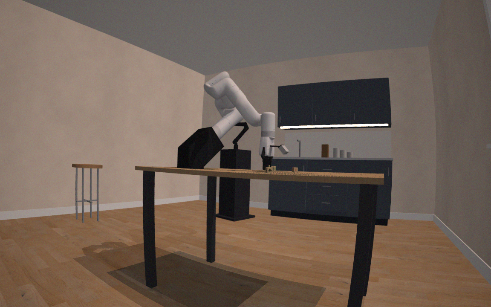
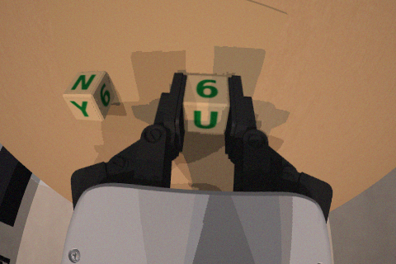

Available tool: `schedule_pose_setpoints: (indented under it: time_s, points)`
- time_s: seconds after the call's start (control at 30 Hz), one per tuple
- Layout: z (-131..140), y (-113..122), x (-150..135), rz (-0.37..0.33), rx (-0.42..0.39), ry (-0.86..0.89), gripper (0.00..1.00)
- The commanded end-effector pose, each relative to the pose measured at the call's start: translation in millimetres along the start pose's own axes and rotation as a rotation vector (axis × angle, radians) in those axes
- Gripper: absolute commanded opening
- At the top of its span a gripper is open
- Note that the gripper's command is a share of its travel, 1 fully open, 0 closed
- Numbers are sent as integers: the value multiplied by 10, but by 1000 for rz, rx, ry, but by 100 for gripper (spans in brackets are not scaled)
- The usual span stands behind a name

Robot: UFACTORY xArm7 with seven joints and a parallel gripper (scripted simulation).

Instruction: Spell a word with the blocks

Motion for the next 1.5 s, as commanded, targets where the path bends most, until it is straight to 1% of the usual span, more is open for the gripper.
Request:
schedule_pose_setpoints:
  time_s: [0.0, 1.47]
  points:
    - [-11, 13, 10, 3, 3, 0, 21]
    - [-11, -25, 10, 3, 3, 0, 21]
Point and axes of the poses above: the point where the finger pads meet when closed, its own y axis back along the fingers, its own x axis across the jaws, z = x × y, the point moved 3 cm from there along y, back along the fingers, and after that the axes turned 11 degrees about y, right-handed, at the moved point
